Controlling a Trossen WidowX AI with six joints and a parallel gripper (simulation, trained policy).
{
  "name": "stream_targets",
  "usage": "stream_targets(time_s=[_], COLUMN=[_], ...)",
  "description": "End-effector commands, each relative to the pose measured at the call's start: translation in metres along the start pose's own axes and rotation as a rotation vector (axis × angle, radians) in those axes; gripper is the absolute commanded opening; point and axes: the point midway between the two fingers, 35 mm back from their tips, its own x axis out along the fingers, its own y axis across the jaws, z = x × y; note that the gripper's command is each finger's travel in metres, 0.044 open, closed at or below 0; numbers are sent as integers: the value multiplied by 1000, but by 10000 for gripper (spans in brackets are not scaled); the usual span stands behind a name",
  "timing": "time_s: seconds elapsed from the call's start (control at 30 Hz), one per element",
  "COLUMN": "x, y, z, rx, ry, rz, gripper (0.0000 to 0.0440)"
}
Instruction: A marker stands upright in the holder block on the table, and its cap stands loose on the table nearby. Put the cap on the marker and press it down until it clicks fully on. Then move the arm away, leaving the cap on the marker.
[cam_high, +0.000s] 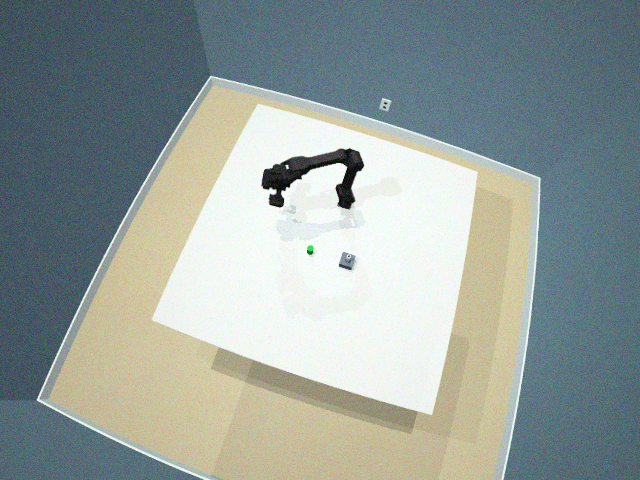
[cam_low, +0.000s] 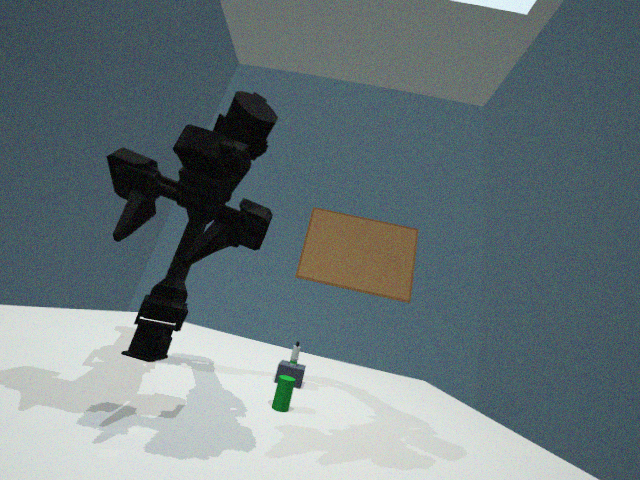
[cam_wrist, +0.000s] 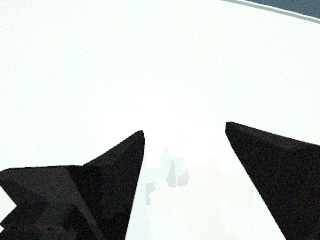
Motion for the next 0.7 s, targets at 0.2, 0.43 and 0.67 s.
stream_targets(time_s=[0.2,0.43,0.67], x=[13,20,26], y=[27,45,63], z=[-6,-11,-18], rx=[5,8,12], ry=[61,99,135], rz=[10,18,24], gripper=[321,321,322])
